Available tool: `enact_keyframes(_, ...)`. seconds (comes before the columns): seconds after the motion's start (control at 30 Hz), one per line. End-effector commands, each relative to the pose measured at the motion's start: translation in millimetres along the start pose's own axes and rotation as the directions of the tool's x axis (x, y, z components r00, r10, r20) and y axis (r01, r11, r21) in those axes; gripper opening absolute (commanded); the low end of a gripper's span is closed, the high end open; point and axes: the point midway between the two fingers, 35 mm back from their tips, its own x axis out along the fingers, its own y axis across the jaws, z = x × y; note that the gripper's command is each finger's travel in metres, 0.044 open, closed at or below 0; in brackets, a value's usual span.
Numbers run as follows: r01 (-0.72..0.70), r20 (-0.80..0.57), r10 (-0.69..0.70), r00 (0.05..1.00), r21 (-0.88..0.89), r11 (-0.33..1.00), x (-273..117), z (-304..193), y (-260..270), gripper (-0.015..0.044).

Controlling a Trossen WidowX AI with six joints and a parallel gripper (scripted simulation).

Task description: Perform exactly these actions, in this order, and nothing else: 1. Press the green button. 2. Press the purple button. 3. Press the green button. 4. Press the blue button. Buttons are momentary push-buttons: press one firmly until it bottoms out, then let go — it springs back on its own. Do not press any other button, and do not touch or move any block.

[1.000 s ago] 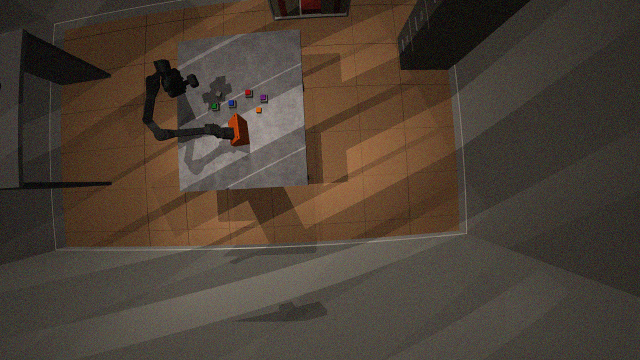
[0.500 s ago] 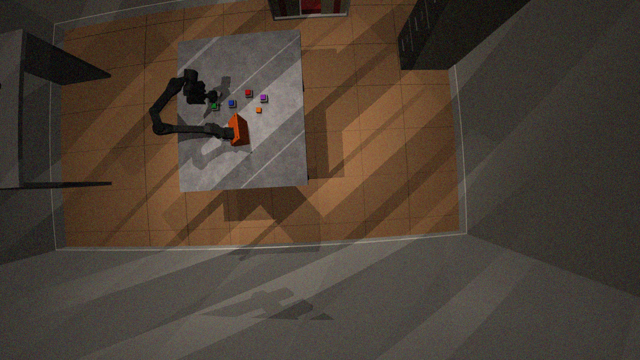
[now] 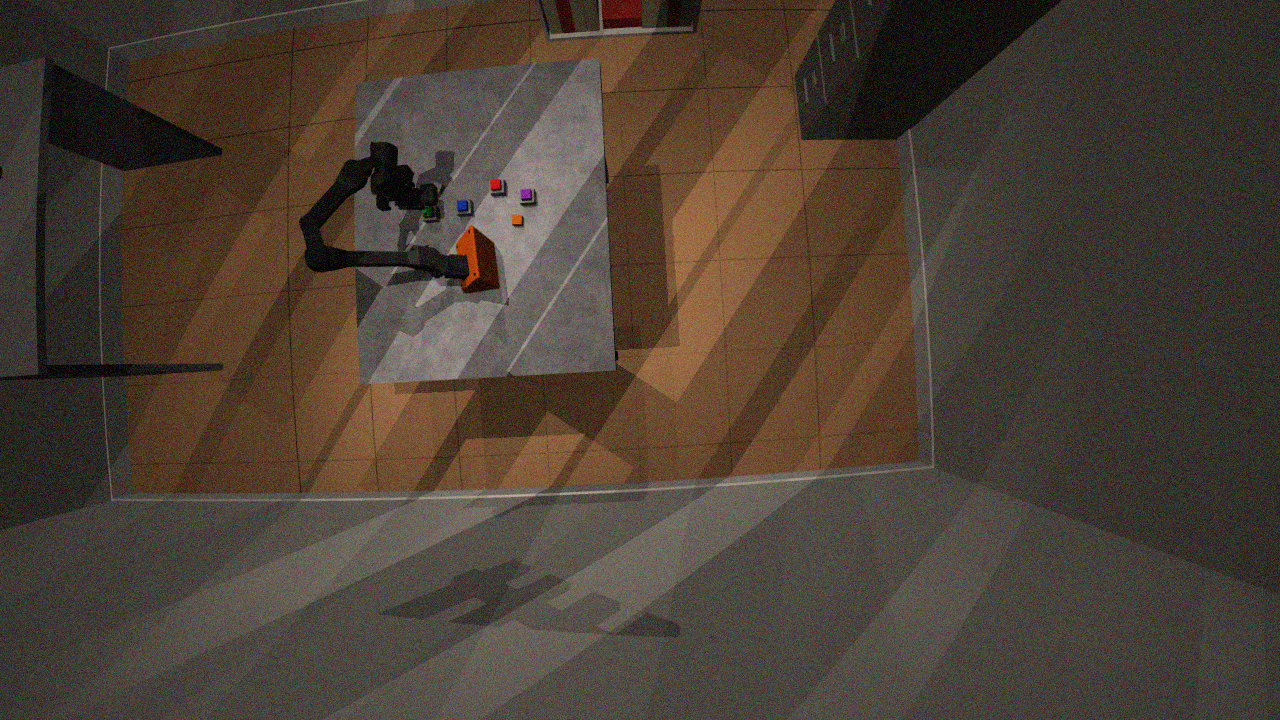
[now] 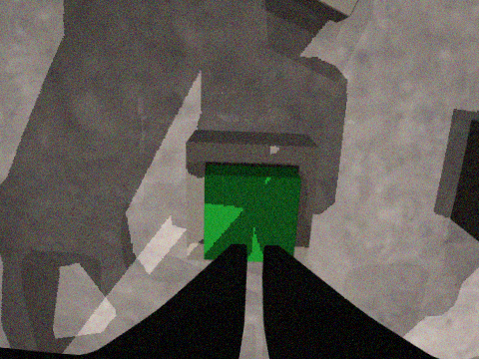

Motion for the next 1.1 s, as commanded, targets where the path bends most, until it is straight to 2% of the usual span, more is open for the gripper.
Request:
enact_keyframes(0.0, -0.004, 0.001, 0.004, 1.0, 0.006, 1.0, 1.3, 0.1, 0.4, 0.002)
enact_keyframes(0.67, -0.005, 0.001, 0.005, 1.0, 0.005, 1.0, 33.5, 0.0, 0.8, 0.002)
enact_keyframes(1.07, -0.006, 0.001, 0.006, 1.0, 0.005, 1.0, 34.5, -0.1, 0.9, 0.002)
